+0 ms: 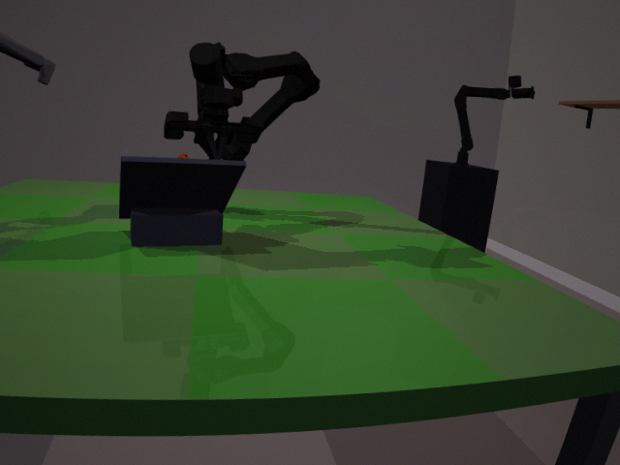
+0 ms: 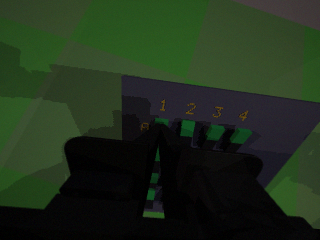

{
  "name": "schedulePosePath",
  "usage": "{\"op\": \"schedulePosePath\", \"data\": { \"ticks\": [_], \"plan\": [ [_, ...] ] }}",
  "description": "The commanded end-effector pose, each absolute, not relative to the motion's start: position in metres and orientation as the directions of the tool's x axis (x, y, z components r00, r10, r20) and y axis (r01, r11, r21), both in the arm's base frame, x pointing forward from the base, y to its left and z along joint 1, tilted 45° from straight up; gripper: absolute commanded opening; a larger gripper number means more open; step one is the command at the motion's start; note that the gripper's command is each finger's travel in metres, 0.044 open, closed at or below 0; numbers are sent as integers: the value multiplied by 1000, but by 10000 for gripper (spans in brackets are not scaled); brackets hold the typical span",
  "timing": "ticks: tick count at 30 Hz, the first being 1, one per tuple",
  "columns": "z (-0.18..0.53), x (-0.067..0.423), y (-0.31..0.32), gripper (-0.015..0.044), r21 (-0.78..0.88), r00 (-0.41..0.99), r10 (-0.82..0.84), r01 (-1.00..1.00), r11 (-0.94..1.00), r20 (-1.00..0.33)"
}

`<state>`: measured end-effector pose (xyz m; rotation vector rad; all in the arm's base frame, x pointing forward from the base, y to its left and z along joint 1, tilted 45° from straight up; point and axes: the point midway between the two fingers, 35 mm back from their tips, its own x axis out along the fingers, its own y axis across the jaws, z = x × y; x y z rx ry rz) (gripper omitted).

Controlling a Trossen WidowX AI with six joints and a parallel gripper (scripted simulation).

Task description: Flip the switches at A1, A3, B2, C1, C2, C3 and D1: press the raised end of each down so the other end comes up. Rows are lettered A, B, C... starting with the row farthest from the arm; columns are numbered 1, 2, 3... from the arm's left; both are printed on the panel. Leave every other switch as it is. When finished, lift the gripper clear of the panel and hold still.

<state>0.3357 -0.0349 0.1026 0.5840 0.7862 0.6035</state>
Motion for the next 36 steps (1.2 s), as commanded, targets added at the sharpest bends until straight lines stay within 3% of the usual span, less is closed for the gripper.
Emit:
{"op": "schedulePosePath", "data": {
  "ticks": [1, 36],
  "plan": [
    [101, 336, -35, 0, 675, 561, 681, -268, 687, -470],
    [99, 339, -32, 0, 675, 561, 681, -268, 687, -470]
  ]
}}
